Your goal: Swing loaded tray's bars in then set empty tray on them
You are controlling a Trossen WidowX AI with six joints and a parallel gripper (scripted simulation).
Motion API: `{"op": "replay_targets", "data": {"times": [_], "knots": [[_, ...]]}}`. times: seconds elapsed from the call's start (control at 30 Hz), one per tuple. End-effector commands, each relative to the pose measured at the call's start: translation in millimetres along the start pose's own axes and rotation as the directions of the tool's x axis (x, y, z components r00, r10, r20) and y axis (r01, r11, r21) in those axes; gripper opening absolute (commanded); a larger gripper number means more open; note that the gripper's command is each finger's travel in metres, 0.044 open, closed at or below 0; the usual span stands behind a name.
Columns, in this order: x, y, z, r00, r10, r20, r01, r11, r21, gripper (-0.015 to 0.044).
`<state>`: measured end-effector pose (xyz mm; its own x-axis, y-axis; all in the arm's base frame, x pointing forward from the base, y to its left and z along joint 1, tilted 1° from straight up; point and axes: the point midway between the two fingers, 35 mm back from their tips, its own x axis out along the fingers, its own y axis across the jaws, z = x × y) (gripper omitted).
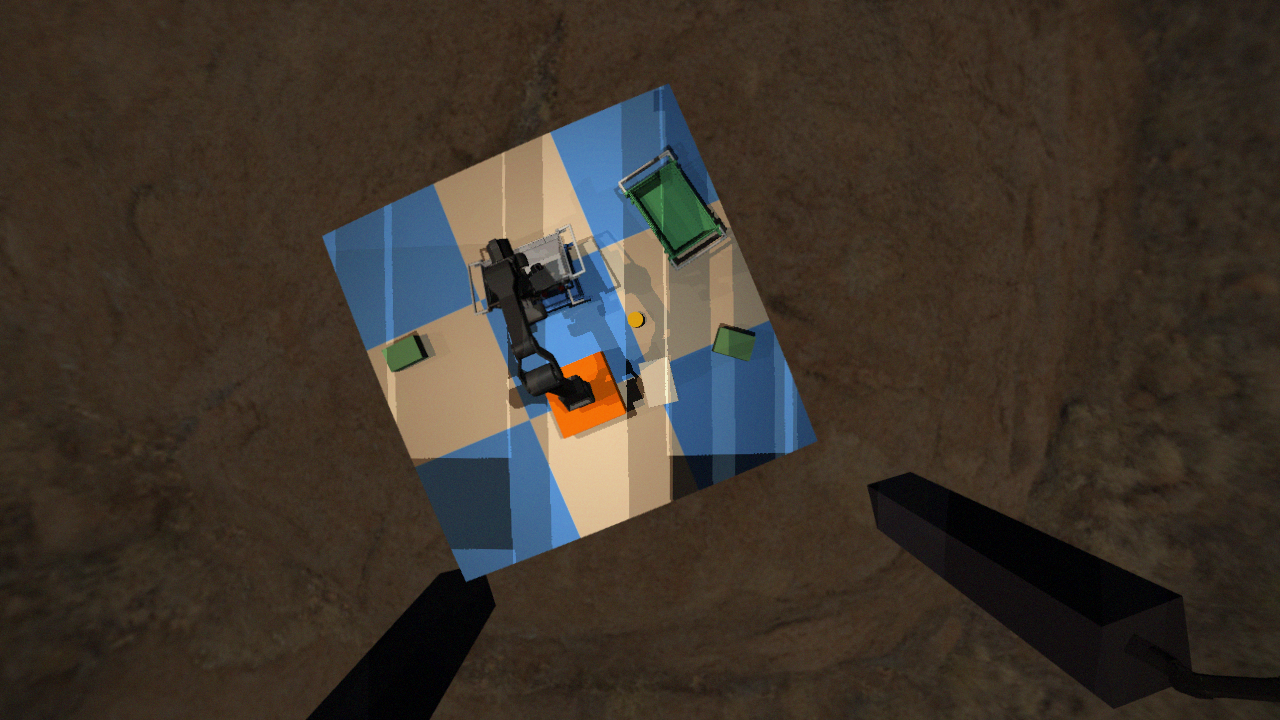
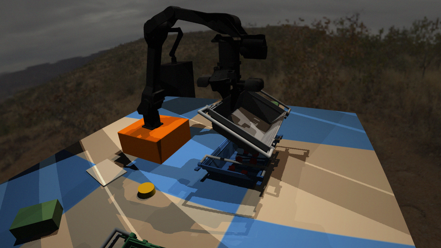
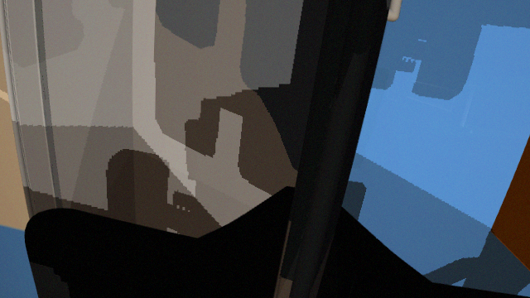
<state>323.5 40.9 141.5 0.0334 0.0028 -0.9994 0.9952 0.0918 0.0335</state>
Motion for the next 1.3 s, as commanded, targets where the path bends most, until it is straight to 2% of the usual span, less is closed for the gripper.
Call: {"op": "replay_targets", "data": {"times": [0.0, 1.27], "knots": [[-4.0, 0.8, -0.1, 1.0, 0.017, -0.003, -0.017, 1.0, 0.006, 0.0], [3.6, 2.0, -0.7, 1.0, 0.018, -0.003, -0.018, 1.0, 0.006, 0.0]]}}
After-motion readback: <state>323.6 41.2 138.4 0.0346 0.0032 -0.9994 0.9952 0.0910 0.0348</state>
